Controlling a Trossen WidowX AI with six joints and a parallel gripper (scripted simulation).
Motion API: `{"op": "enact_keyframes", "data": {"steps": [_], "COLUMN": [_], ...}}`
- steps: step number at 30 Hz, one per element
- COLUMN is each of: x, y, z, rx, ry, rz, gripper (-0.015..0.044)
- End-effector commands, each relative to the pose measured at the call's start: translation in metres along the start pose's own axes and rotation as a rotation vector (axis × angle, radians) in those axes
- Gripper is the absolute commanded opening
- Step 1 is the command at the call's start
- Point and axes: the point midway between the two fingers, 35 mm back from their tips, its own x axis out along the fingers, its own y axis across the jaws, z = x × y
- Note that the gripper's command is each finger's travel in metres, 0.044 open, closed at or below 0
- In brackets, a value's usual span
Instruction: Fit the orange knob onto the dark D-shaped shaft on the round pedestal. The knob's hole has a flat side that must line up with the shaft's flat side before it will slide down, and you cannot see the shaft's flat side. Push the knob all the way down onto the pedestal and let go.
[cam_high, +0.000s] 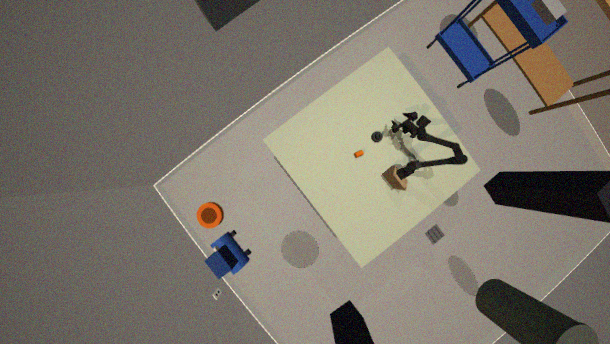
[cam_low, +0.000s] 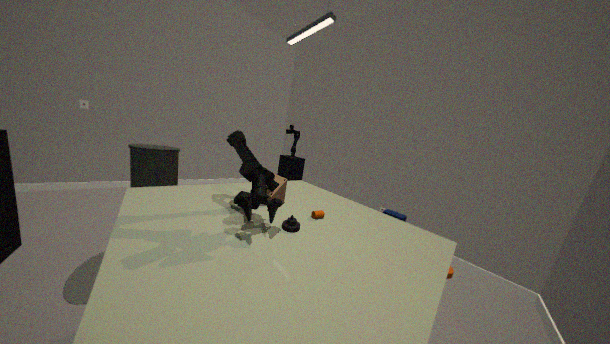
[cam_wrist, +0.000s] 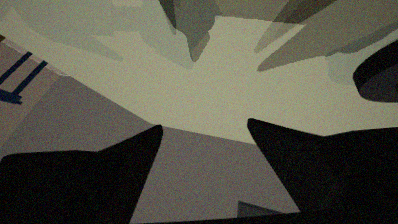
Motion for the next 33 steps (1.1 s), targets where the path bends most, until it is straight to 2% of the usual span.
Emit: {"op": "enact_keyframes", "data": {"steps": [1, 5, 10, 15, 20, 27, 33], "x": [0.011, 0.006, -0.018, -0.061, -0.118, -0.176, -0.184], "y": [-0.051, -0.108, -0.179, -0.249, -0.313, -0.361, -0.364], "z": [-0.038, -0.075, -0.111, -0.130, -0.129, -0.104, -0.100], "rx": [0.048, 0.079, 0.152, 0.238, 0.300, 0.435, 0.466], "ry": [-0.001, 0.007, 0.021, 0.062, 0.144, 0.258, 0.273], "rz": [-0.039, -0.061, -0.045, -0.001, 0.046, 0.099, 0.114], "gripper": [0.0440, 0.0440, 0.0440, 0.0440, 0.0440, 0.0440, 0.0440]}}
